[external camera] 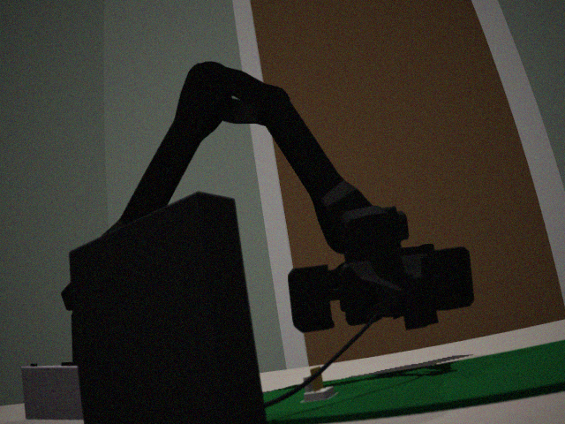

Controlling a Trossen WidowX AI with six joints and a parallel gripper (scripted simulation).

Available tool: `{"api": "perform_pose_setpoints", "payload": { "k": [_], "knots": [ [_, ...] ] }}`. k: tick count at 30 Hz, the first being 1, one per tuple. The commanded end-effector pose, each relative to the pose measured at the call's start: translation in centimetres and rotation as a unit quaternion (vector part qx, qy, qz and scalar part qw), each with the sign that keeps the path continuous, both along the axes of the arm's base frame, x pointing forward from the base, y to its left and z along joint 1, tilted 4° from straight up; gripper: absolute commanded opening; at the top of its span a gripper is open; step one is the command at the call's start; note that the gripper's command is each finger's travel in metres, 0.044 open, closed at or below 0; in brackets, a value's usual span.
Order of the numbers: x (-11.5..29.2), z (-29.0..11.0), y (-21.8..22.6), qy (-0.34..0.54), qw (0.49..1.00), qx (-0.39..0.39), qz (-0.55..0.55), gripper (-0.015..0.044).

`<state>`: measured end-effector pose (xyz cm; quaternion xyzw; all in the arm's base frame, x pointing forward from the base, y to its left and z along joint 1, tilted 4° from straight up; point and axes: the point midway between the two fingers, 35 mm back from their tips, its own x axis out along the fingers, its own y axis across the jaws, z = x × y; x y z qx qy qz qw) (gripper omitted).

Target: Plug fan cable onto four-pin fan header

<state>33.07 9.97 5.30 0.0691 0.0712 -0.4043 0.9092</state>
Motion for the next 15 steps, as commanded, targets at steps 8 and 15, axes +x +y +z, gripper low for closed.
{"api": "perform_pose_setpoints", "payload": {
  "k": [8,15],
  "knots": [
    [0.1,-1.0,0.0,-0.001,1.0,0.0,0.0,0.0],
    [0.1,-1.6,0.1,-0.001,1.0,0.0,0.0,0.0]
  ]
}}
